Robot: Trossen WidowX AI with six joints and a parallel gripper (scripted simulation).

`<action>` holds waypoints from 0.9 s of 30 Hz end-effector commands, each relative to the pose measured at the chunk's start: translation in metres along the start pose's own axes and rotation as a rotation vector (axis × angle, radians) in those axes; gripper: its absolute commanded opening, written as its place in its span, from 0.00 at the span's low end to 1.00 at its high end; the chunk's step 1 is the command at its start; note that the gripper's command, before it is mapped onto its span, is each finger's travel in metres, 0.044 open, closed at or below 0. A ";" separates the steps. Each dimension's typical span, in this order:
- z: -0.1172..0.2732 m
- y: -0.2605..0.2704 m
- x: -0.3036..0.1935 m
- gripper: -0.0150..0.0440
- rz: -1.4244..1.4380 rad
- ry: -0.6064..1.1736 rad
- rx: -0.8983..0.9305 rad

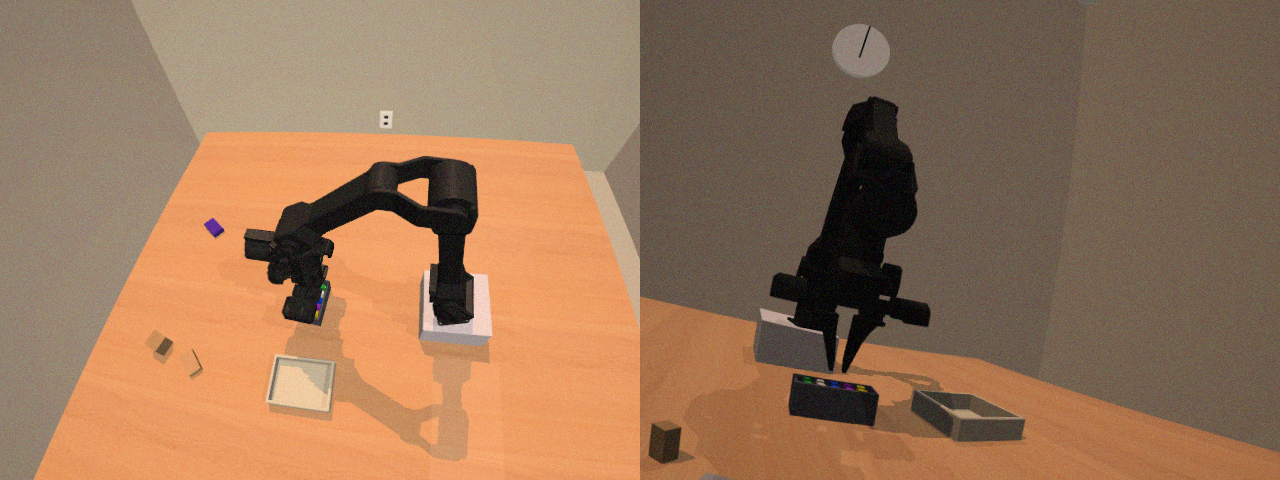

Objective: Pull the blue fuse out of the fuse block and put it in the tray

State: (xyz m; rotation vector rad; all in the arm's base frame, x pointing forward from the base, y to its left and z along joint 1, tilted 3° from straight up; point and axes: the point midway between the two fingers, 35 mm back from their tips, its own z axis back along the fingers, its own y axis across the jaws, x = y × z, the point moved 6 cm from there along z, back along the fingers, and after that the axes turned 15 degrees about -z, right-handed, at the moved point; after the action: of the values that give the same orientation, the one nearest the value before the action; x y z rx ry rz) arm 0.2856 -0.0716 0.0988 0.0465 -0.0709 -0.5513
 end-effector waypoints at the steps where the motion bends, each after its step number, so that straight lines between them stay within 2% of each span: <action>1: -0.006 0.000 0.000 0.36 -0.001 0.004 -0.006; 27: -0.017 0.001 -0.001 0.36 -0.001 0.005 -0.006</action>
State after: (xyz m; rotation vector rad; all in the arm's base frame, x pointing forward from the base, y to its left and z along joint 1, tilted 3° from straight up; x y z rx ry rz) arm 0.2866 -0.0699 0.0847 0.0465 -0.0658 -0.5468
